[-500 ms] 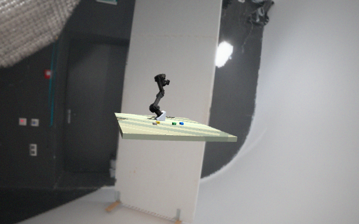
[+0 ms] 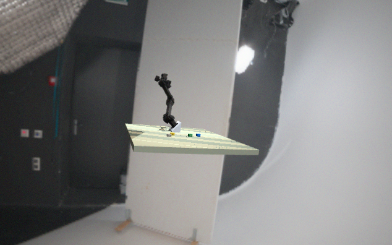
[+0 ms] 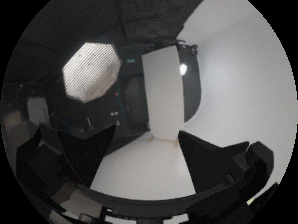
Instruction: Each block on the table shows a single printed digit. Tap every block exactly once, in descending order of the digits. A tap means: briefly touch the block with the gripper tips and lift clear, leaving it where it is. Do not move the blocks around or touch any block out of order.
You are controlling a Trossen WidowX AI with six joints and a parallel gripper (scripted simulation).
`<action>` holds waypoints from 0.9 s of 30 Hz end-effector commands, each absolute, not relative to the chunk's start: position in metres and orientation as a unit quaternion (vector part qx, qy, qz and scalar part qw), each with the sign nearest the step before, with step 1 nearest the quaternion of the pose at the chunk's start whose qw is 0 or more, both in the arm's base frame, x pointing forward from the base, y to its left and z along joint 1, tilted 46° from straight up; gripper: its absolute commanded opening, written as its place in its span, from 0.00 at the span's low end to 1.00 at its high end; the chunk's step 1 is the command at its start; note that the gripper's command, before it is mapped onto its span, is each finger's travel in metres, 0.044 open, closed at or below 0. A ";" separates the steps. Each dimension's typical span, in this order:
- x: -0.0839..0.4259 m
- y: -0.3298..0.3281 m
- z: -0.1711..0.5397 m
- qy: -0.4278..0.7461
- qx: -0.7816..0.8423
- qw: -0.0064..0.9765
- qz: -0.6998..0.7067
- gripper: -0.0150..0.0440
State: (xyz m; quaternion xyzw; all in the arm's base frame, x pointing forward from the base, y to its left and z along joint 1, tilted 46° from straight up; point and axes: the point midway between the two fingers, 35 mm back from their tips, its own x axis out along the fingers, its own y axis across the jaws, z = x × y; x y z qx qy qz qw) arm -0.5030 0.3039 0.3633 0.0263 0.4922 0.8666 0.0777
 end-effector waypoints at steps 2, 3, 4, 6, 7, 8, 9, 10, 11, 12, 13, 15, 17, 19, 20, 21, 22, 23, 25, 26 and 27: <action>-0.491 0.255 0.445 0.490 0.099 -0.008 0.866 0.93; -0.486 0.245 0.461 0.490 0.113 -0.026 0.864 0.93; -0.481 0.234 0.476 0.489 0.126 -0.044 0.862 0.93; -0.469 0.213 0.506 0.487 0.152 -0.082 0.856 0.93; -0.463 0.202 0.520 0.486 0.164 -0.101 0.852 0.93; -0.455 0.191 0.534 0.485 0.175 -0.120 0.849 0.93; -0.448 0.181 0.548 0.483 0.186 -0.139 0.844 0.93; -0.439 0.170 0.561 0.482 0.196 -0.158 0.839 0.93; -0.430 0.159 0.573 0.480 0.206 -0.178 0.834 0.93; -0.421 0.148 0.585 0.477 0.216 -0.198 0.828 0.93; -0.411 0.138 0.597 0.475 0.225 -0.218 0.822 0.93; -0.389 0.116 0.619 0.469 0.241 -0.258 0.809 0.93; -0.365 0.094 0.640 0.463 0.256 -0.299 0.794 0.93; -0.340 0.073 0.658 0.455 0.269 -0.340 0.778 0.93; -0.326 0.063 0.666 0.450 0.275 -0.360 0.769 0.93; -0.312 0.053 0.674 0.446 0.280 -0.381 0.760 0.93; -0.298 0.043 0.681 0.441 0.285 -0.401 0.751 0.93; -0.283 0.033 0.688 0.435 0.290 -0.421 0.741 0.93; -0.252 0.015 0.700 0.423 0.297 -0.461 0.721 0.93; -0.236 0.006 0.705 0.417 0.300 -0.481 0.710 0.93; -0.220 -0.003 0.709 0.410 0.302 -0.501 0.700 0.93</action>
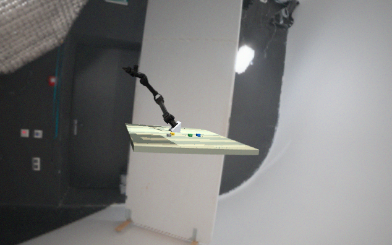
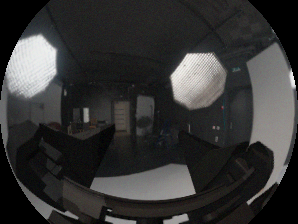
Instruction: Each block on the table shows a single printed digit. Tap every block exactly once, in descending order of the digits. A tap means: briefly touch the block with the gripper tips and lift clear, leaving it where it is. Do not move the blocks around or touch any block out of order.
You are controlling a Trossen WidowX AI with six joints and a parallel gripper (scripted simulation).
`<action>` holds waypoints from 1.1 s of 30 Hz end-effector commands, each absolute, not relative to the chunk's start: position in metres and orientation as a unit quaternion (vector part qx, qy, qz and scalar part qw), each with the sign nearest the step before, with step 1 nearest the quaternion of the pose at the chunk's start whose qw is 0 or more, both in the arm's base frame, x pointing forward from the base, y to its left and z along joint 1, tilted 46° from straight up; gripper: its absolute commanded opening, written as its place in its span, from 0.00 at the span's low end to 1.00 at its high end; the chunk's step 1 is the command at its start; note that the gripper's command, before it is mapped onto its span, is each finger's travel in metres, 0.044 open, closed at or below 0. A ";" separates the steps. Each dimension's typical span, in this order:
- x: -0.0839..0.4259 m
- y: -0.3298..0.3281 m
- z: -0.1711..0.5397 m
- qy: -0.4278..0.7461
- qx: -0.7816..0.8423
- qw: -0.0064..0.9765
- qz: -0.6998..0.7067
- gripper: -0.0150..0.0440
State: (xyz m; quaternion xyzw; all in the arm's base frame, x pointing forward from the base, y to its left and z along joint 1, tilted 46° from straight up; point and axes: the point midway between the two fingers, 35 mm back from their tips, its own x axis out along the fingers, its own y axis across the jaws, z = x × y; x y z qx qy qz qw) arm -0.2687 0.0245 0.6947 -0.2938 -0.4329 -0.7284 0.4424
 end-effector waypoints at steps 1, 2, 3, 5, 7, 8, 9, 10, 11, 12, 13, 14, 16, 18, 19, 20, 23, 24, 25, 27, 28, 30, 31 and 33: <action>-0.204 -0.012 0.713 -0.403 -0.304 0.521 -0.688 0.93; -0.187 -0.020 0.716 -0.395 -0.306 0.540 -0.677 0.93; -0.170 -0.028 0.718 -0.387 -0.307 0.559 -0.665 0.93; -0.136 -0.043 0.721 -0.369 -0.308 0.597 -0.642 0.93; -0.101 -0.056 0.722 -0.350 -0.308 0.634 -0.617 0.93; -0.083 -0.062 0.721 -0.340 -0.307 0.652 -0.605 0.93; -0.065 -0.068 0.719 -0.329 -0.306 0.669 -0.592 0.93; -0.047 -0.073 0.717 -0.318 -0.304 0.686 -0.579 0.93; -0.029 -0.078 0.715 -0.306 -0.302 0.703 -0.566 0.93; -0.011 -0.083 0.711 -0.294 -0.300 0.719 -0.553 0.93; 0.007 -0.087 0.707 -0.281 -0.297 0.736 -0.540 0.93; 0.025 -0.091 0.702 -0.268 -0.294 0.751 -0.527 0.93; 0.060 -0.097 0.691 -0.240 -0.287 0.781 -0.500 0.93; 0.095 -0.102 0.677 -0.210 -0.279 0.809 -0.474 0.93; 0.112 -0.104 0.669 -0.194 -0.274 0.822 -0.460 0.93; 0.129 -0.105 0.661 -0.178 -0.270 0.834 -0.447 0.93; 0.177 -0.106 0.631 -0.126 -0.254 0.868 -0.408 0.93; 0.193 -0.105 0.620 -0.108 -0.249 0.877 -0.396 0.93; 0.208 -0.105 0.608 -0.089 -0.243 0.887 -0.383 0.93; 0.236 -0.102 0.583 -0.049 -0.232 0.903 -0.358 0.93; 0.250 -0.099 0.570 -0.029 -0.226 0.910 -0.346 0.93; 0.275 -0.094 0.542 0.014 -0.214 0.922 -0.323 0.93; 0.286 -0.091 0.527 0.036 -0.208 0.926 -0.312 0.93; 0.307 -0.084 0.495 0.082 -0.197 0.933 -0.291 0.93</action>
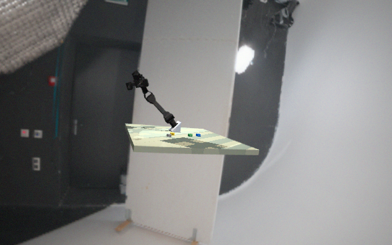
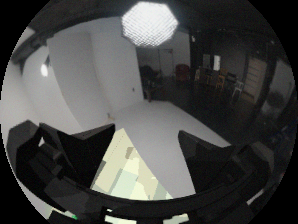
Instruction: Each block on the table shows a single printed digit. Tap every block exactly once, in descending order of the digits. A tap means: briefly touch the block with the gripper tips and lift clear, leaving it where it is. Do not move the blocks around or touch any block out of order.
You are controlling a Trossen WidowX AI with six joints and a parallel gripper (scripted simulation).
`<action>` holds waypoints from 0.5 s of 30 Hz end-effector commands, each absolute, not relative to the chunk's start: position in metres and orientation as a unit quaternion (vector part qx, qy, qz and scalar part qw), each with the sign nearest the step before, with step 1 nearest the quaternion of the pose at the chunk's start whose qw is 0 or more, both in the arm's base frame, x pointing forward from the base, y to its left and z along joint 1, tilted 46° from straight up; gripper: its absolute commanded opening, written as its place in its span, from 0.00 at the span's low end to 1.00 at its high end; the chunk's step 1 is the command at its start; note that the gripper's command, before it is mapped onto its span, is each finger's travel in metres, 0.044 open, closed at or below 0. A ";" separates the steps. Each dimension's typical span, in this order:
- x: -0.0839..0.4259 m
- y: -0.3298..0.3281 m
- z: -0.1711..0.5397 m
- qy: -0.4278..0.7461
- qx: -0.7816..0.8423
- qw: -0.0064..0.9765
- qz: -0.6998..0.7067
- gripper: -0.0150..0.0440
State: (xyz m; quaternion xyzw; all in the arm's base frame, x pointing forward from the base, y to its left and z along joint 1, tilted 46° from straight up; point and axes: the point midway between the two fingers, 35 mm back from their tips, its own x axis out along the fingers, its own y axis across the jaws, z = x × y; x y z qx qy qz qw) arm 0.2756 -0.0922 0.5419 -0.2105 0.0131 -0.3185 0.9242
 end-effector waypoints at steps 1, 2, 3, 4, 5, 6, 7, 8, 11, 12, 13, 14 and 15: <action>0.317 -0.079 0.479 0.106 -0.191 0.934 -0.281 0.93; 0.325 -0.075 0.462 0.130 -0.186 0.935 -0.272 0.93; 0.333 -0.070 0.445 0.155 -0.181 0.935 -0.263 0.93; 0.339 -0.066 0.427 0.180 -0.176 0.933 -0.255 0.93; 0.345 -0.060 0.410 0.206 -0.172 0.931 -0.248 0.93; 0.349 -0.055 0.392 0.232 -0.168 0.927 -0.241 0.93; 0.353 -0.050 0.373 0.259 -0.164 0.922 -0.235 0.93; 0.355 -0.044 0.355 0.286 -0.161 0.916 -0.229 0.93; 0.355 -0.028 0.299 0.369 -0.157 0.889 -0.219 0.93; 0.353 -0.023 0.280 0.398 -0.157 0.877 -0.218 0.93; 0.349 -0.017 0.261 0.427 -0.159 0.863 -0.218 0.93; 0.344 -0.012 0.243 0.456 -0.161 0.848 -0.219 0.93; 0.337 -0.008 0.225 0.484 -0.166 0.830 -0.222 0.93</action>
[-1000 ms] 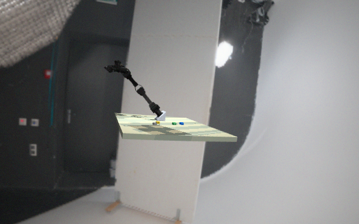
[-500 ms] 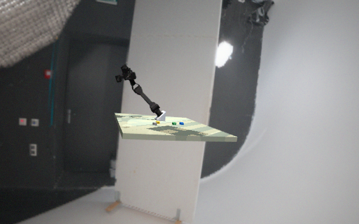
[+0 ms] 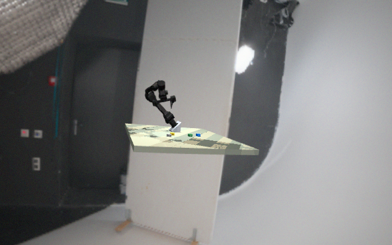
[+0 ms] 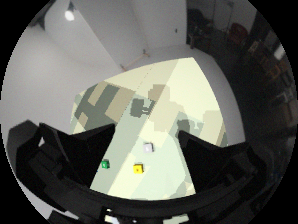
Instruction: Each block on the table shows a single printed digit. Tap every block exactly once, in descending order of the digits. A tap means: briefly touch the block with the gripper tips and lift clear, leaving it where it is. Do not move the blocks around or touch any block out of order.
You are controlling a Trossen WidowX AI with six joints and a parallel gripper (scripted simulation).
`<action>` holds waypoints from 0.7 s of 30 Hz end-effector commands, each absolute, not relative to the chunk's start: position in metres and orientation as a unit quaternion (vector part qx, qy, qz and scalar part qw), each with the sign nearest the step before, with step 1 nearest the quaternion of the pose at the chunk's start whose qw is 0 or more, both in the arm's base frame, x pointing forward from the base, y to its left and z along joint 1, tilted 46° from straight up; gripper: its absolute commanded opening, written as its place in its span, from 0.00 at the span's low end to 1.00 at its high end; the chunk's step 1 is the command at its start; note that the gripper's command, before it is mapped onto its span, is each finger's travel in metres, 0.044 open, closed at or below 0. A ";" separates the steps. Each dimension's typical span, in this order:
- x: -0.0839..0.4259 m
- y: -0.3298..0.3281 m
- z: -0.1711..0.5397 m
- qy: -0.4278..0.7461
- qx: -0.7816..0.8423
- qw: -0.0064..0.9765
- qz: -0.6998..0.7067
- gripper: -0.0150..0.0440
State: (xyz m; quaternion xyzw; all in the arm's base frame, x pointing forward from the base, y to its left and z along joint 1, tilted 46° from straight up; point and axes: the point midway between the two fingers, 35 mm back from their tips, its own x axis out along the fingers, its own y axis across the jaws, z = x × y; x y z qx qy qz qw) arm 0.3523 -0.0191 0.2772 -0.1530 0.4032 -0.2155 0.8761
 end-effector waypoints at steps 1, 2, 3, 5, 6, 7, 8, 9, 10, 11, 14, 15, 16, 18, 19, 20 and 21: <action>0.328 -0.003 0.208 0.513 -0.172 0.810 -0.227 0.93; 0.318 0.001 0.191 0.541 -0.180 0.787 -0.233 0.93; 0.307 0.004 0.175 0.569 -0.192 0.762 -0.242 0.93; 0.279 0.008 0.147 0.621 -0.224 0.702 -0.268 0.93; 0.267 0.009 0.139 0.638 -0.241 0.675 -0.280 0.93; 0.259 0.009 0.135 0.647 -0.252 0.659 -0.289 0.93; 0.257 0.009 0.134 0.650 -0.256 0.654 -0.291 0.93; 0.257 0.009 0.134 0.650 -0.256 0.654 -0.291 0.93; 0.257 0.009 0.134 0.650 -0.256 0.654 -0.291 0.93; 0.257 0.009 0.134 0.650 -0.256 0.654 -0.291 0.93; 0.257 0.009 0.134 0.650 -0.256 0.654 -0.291 0.93; 0.257 0.009 0.134 0.650 -0.256 0.654 -0.291 0.93; 0.257 0.009 0.134 0.650 -0.256 0.654 -0.291 0.93; 0.257 0.009 0.134 0.650 -0.256 0.654 -0.291 0.93; 0.257 0.009 0.134 0.650 -0.256 0.654 -0.291 0.93; 0.257 0.009 0.134 0.650 -0.256 0.654 -0.291 0.93; 0.257 0.009 0.134 0.650 -0.256 0.654 -0.291 0.93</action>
